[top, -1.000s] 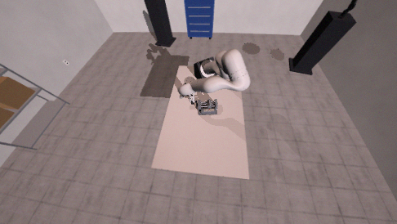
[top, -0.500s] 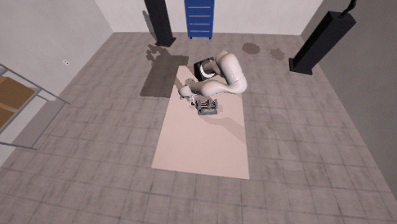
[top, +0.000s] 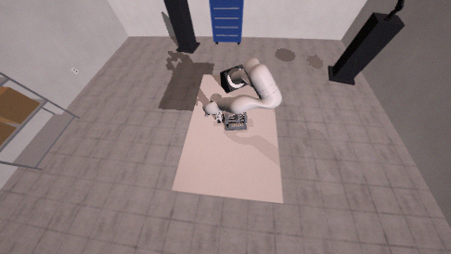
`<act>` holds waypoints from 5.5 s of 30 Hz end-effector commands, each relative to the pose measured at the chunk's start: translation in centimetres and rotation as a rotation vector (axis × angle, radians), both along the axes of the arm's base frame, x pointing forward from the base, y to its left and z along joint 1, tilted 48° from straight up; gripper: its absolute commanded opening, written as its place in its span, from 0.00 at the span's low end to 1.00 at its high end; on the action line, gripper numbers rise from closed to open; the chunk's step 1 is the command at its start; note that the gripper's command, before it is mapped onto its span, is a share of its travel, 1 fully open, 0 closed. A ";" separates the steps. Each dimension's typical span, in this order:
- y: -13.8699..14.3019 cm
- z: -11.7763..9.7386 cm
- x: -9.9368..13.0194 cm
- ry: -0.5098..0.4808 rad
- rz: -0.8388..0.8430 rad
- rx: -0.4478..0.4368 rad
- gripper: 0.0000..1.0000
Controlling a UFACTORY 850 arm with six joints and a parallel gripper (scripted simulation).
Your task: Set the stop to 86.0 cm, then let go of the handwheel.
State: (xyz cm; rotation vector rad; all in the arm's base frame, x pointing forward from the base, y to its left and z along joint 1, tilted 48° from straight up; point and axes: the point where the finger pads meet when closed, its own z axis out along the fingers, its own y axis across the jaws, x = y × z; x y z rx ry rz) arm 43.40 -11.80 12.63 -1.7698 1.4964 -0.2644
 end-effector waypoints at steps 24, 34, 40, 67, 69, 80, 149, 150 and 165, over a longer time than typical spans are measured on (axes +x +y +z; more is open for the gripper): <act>-1.3 4.1 0.4 0.000 0.000 0.000 0.06; -2.0 4.8 -1.0 0.000 0.000 0.000 0.06; -2.4 4.5 -2.5 0.000 0.000 0.000 0.06; -2.1 1.8 -4.4 0.000 0.000 0.000 0.06; -2.0 1.6 -4.4 0.000 0.000 0.000 0.06; -1.5 0.5 -4.1 0.000 0.000 0.000 0.06; -0.1 -0.4 -0.5 0.000 0.000 0.000 0.06; -0.1 -0.4 -0.4 0.000 0.000 0.000 0.06; 0.0 -0.3 -0.4 0.000 0.000 0.000 0.06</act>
